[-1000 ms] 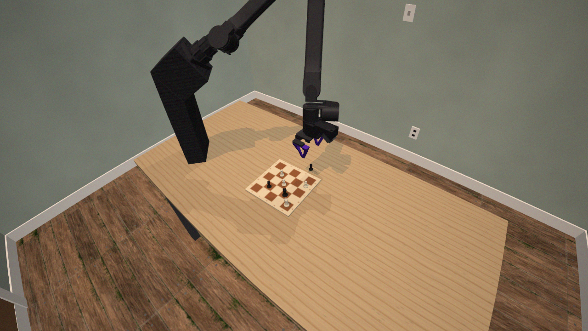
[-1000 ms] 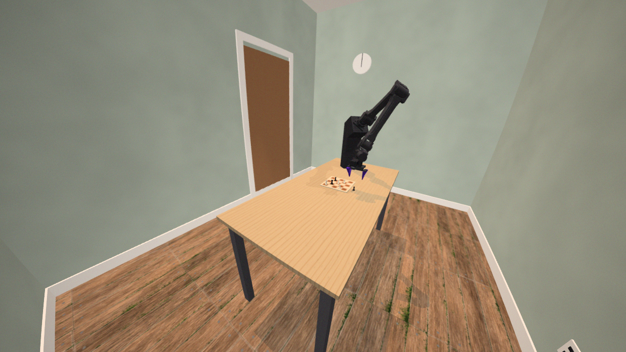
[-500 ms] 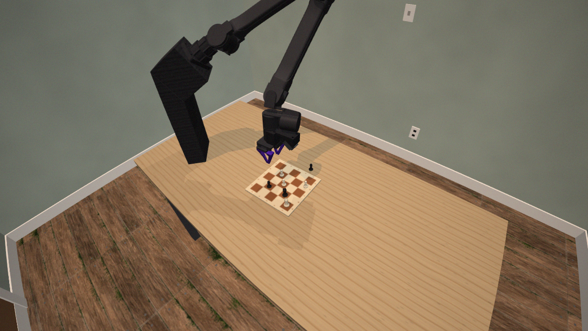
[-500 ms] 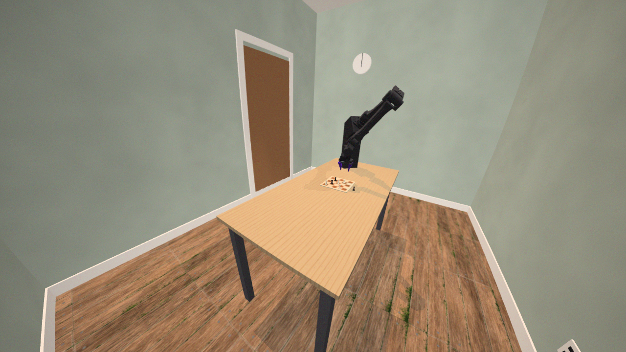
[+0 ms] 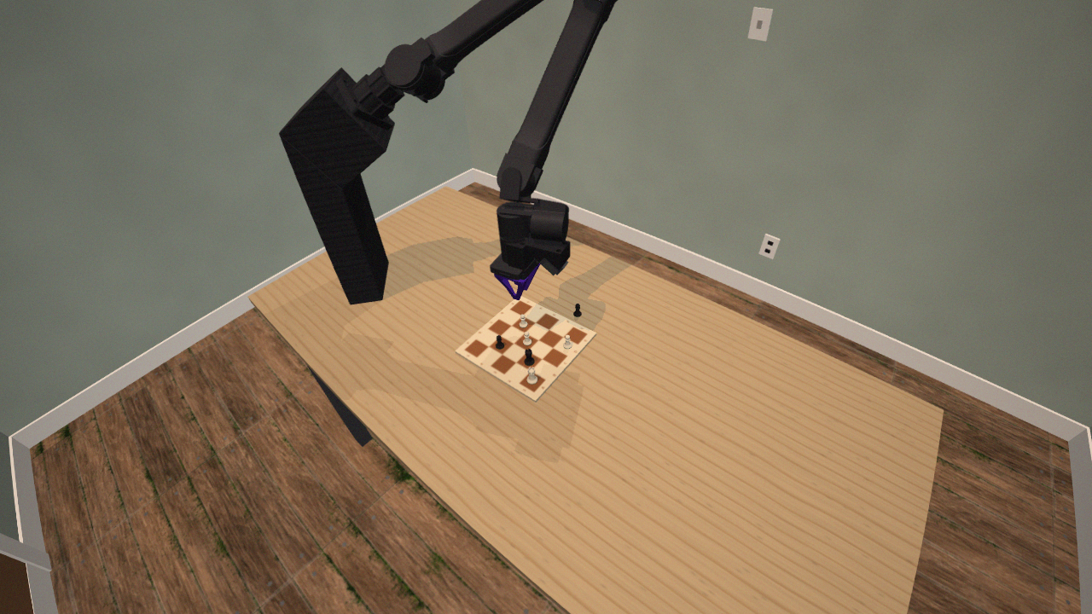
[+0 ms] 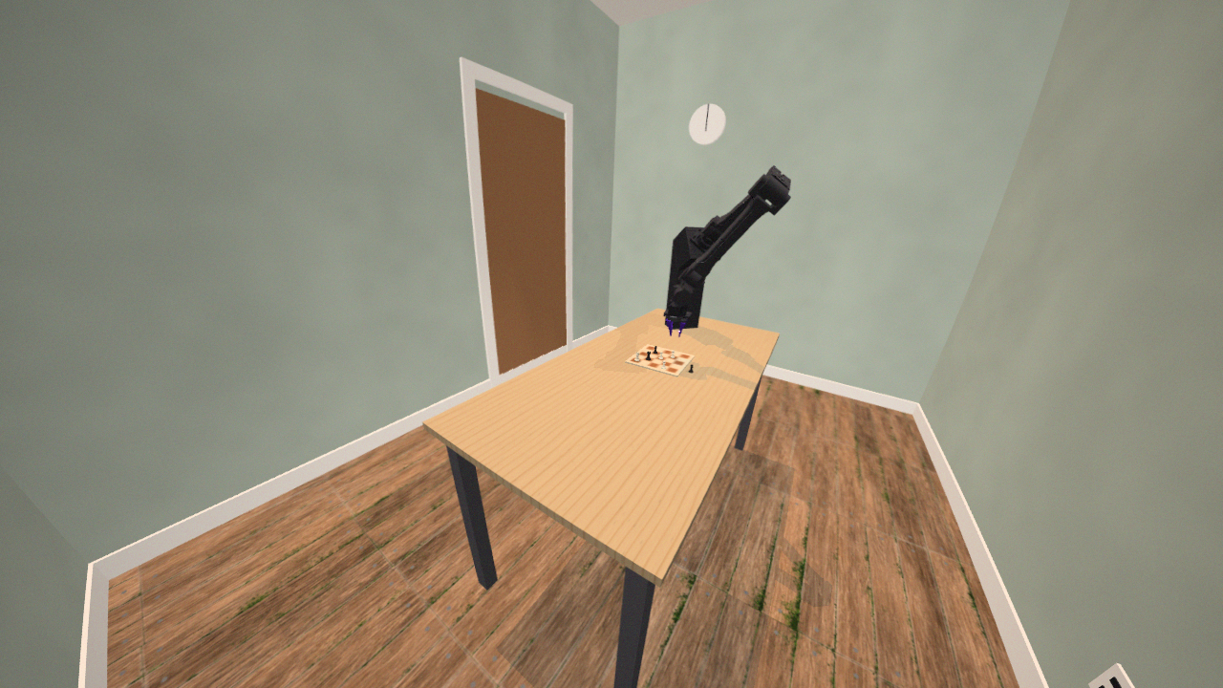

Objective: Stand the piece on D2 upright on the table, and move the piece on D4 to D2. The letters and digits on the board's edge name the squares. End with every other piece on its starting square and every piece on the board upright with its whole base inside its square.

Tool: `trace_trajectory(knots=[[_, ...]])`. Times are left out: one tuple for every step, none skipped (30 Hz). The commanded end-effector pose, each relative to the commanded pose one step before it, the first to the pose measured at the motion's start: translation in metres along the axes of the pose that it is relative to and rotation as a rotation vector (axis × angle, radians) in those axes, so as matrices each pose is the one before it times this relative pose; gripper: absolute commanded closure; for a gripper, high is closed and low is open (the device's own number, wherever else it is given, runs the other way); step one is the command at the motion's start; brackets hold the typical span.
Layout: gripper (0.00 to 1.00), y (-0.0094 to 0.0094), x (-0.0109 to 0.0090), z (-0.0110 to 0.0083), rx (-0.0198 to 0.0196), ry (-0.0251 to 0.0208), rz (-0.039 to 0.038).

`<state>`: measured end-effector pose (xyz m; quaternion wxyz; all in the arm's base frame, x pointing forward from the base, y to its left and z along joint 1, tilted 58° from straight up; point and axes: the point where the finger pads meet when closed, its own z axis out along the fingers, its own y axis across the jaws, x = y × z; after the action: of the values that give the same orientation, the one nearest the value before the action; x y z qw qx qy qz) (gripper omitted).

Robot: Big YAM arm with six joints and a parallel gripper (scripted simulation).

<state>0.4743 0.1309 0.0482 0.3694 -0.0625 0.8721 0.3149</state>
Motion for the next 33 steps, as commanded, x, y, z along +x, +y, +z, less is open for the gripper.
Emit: trace_trajectory(knots=[[0.67, 0.00219, -0.00218, -0.00357, -0.00072, -0.00465, -0.00766], [0.67, -0.00065, 0.00119, 0.00060, 0.00056, 0.00261, 0.00174], [0.67, -0.00041, 0.00074, 0.00038, 0.00035, 0.00163, 0.00109], [0.67, 0.00000, 0.00000, 0.00000, 0.00000, 0.00000, 0.00000], [0.67, 0.00000, 0.00000, 0.00000, 0.00000, 0.00000, 0.00000], [0.67, 0.00000, 0.00000, 0.00000, 0.00000, 0.00000, 0.00000], [0.67, 0.00000, 0.00000, 0.00000, 0.00000, -0.00001, -0.00001], [0.67, 0.00000, 0.00000, 0.00000, 0.00000, 0.00000, 0.00000], [0.67, 0.00000, 0.00000, 0.00000, 0.00000, 0.00000, 0.00000], [0.67, 0.00000, 0.00000, 0.00000, 0.00000, 0.00000, 0.00000], [0.67, 0.00000, 0.00000, 0.00000, 0.00000, -0.00001, 0.00000], [0.67, 0.00000, 0.00000, 0.00000, 0.00000, 0.00000, 0.00000], [0.67, 0.00000, 0.00000, 0.00000, 0.00000, 0.00000, 0.00000], [0.67, 0.00000, 0.00000, 0.00000, 0.00000, 0.00000, 0.00000], [0.67, 0.00000, 0.00000, 0.00000, 0.00000, 0.00000, 0.00000], [0.67, 0.00000, 0.00000, 0.00000, 0.00000, 0.00000, 0.00000], [0.67, 0.00000, 0.00001, 0.00001, -0.00001, 0.00001, 0.00000], [0.67, 0.00001, 0.00003, 0.00009, -0.00006, 0.00008, 0.00002], [0.67, 0.00002, 0.00009, 0.00025, -0.00015, 0.00022, 0.00005], [0.67, 0.00003, 0.00017, 0.00047, -0.00028, 0.00042, 0.00009], [0.67, 0.00000, 0.00000, 0.00000, 0.00000, 0.00000, 0.00000], [0.67, 0.00000, 0.00000, 0.00000, 0.00000, 0.00000, 0.00000], [0.67, 0.00005, 0.00026, 0.00075, -0.00044, 0.00066, 0.00015], [0.67, 0.00006, 0.00038, 0.00108, -0.00064, 0.00095, 0.00021], [0.67, 0.00009, 0.00052, 0.00145, -0.00085, 0.00128, 0.00028], [0.67, 0.00011, 0.00067, 0.00186, -0.00109, 0.00164, 0.00036], [0.67, 0.00079, -0.00079, 0.00142, -0.00176, -0.00160, -0.00154], [0.67, 0.00069, -0.00135, 0.00082, -0.00124, -0.00362, -0.00160], [0.67, -0.00031, -0.00092, 0.00035, 0.00055, -0.00353, 0.00060], [0.67, -0.00122, -0.00042, 0.00007, 0.00237, -0.00145, 0.00381], [0.67, -0.00100, -0.00035, 0.00022, 0.00176, -0.00119, 0.00292], [0.67, 0.00020, 0.00010, 0.00087, -0.00027, 0.00024, 0.00030], [0.67, 0.00158, 0.00062, 0.00160, -0.00255, 0.00188, -0.00189]])
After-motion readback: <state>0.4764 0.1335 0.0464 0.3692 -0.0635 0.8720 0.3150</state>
